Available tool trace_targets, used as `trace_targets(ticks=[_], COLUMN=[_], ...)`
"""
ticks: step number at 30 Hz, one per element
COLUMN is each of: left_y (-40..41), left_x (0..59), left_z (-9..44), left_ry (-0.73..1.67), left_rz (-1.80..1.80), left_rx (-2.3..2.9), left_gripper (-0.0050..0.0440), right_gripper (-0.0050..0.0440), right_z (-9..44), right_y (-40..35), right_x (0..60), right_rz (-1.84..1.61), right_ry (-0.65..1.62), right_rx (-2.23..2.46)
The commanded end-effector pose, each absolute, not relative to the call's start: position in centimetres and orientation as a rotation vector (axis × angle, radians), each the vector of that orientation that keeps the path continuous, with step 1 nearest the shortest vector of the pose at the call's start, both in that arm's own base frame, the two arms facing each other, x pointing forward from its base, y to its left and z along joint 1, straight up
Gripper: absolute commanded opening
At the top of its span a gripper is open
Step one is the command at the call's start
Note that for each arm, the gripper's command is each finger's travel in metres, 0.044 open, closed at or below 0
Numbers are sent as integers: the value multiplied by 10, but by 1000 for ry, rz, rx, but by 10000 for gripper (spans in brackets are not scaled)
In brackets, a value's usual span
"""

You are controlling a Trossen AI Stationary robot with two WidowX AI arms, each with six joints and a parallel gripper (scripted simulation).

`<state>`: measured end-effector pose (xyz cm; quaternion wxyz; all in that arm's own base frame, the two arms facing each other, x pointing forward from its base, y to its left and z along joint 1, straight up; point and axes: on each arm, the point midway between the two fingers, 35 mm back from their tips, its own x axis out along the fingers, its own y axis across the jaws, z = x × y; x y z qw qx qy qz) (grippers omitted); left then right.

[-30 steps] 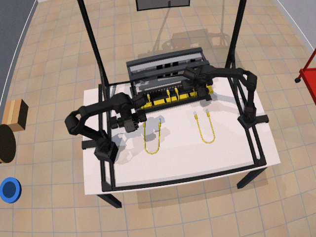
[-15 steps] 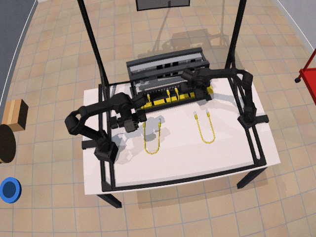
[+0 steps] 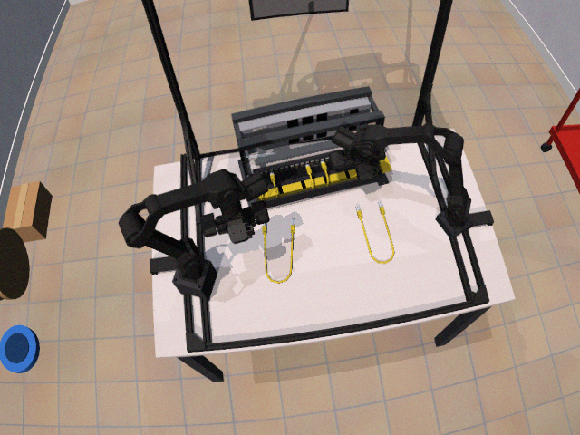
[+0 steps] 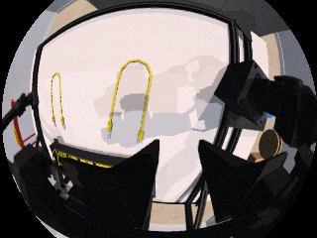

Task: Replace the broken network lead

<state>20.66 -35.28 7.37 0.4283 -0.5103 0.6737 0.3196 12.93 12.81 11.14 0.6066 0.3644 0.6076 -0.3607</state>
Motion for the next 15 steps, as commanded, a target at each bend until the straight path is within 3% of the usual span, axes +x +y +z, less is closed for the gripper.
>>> trace_targets(ticks=[1, 9, 10, 15], left_y=[-352, -352, -353, -353], left_x=[206, 206, 207, 207], left_z=[70, 70, 73, 73], left_ry=[1679, 1679, 1682, 1682], left_rz=[810, 810, 801, 801], left_rx=[-1271, -1271, -1273, -1273], left_gripper=[176, 176, 0, 0], right_gripper=[176, 176, 176, 176], right_z=[111, 111, 111, 111], right_y=[128, 128, 128, 128], right_x=[129, 129, 129, 129], right_rz=[-834, -834, -834, -834], right_ry=[1405, 1405, 1405, 1405], right_rx=[842, 842, 842, 842])
